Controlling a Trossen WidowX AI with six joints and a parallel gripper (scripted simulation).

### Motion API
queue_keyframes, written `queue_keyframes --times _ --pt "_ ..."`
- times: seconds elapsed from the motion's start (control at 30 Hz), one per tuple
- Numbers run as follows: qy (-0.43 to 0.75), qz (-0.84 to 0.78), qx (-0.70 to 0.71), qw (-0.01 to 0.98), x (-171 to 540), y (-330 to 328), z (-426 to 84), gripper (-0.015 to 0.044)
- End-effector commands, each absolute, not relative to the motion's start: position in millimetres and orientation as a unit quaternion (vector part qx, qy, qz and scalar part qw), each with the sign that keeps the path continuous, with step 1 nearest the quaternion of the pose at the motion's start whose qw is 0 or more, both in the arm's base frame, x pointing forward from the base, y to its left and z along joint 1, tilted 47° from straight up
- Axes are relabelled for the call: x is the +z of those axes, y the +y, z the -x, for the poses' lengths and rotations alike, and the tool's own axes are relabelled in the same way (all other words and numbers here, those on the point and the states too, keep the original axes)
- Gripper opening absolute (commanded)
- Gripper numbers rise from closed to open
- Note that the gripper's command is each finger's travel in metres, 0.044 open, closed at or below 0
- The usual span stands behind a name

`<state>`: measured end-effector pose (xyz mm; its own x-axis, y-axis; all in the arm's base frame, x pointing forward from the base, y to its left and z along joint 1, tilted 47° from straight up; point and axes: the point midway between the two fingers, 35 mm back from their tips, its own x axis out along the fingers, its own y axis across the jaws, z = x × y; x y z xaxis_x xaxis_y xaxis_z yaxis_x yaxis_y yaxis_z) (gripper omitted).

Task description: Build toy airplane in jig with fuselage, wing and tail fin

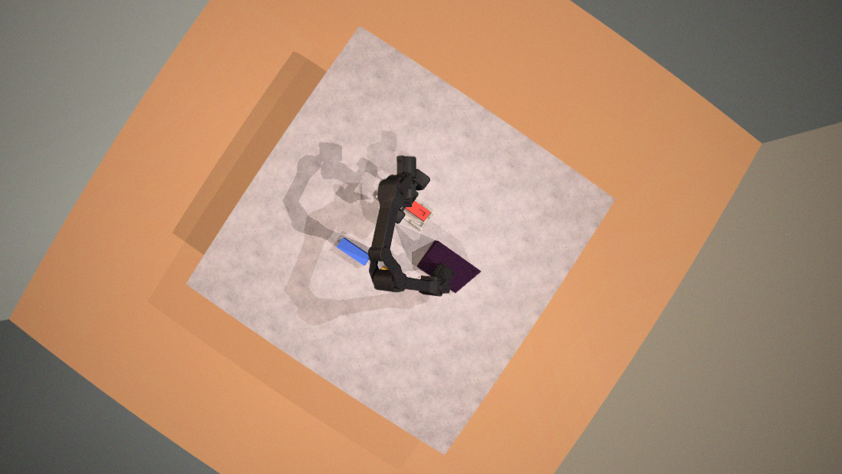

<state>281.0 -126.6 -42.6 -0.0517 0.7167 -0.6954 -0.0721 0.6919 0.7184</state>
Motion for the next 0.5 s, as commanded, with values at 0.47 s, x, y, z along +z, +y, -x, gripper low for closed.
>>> queue_keyframes --times 0.47 --pt "0.656 -0.230 0.304 0.651 89.8 13.4 -337.7 0.0440"
